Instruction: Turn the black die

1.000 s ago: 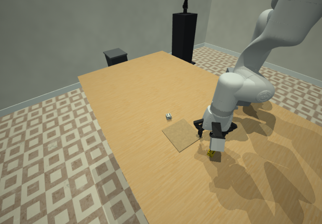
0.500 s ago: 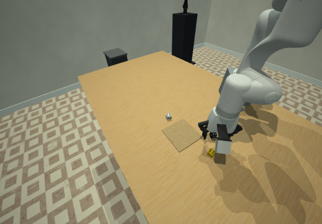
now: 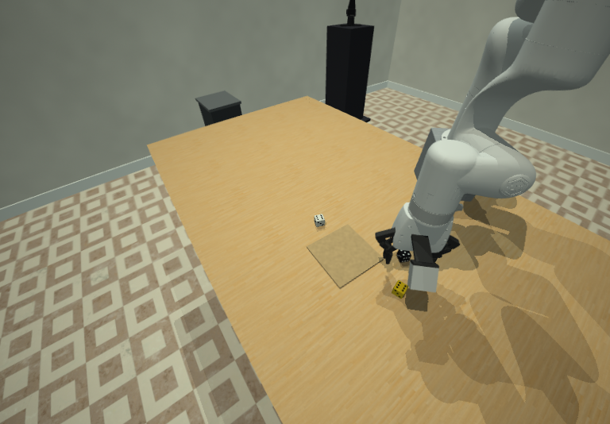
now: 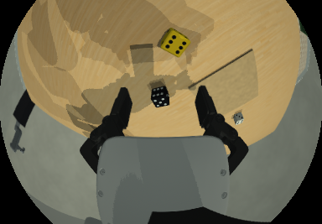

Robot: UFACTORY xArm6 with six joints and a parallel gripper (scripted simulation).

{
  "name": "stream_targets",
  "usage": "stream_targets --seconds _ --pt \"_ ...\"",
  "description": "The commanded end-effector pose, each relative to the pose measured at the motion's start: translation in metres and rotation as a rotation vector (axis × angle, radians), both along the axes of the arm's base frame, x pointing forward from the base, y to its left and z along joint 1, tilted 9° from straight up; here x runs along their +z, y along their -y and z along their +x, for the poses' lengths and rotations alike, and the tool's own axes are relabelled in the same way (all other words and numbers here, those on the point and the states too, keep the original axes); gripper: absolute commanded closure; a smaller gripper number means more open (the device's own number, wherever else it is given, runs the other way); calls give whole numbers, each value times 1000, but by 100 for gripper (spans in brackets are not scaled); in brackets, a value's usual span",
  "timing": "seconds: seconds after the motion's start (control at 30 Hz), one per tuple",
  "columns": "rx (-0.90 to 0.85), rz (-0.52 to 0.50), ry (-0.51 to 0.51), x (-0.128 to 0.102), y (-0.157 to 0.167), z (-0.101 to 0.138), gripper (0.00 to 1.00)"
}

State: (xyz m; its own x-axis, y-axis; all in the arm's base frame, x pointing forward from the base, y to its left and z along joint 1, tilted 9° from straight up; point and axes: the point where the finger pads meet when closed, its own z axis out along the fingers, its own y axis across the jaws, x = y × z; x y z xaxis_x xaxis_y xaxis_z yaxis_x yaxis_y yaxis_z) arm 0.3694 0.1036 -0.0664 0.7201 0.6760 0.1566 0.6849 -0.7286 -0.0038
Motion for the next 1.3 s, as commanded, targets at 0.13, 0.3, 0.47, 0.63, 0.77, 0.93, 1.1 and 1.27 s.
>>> stream_targets --seconds 0.13,0.3,0.47,0.63,0.77,0.93,1.1,1.27 --pt "0 1 3 1 0 1 0" --pt "0 1 3 1 0 1 0" --pt "0 1 3 1 0 1 0" --pt "0 1 3 1 -1 1 0" --pt "0 1 3 2 -3 6 0" --pt "0 1 3 4 -10 18 0" --pt "0 1 3 7 -19 34 0" --pt "0 1 3 10 -30 52 0"
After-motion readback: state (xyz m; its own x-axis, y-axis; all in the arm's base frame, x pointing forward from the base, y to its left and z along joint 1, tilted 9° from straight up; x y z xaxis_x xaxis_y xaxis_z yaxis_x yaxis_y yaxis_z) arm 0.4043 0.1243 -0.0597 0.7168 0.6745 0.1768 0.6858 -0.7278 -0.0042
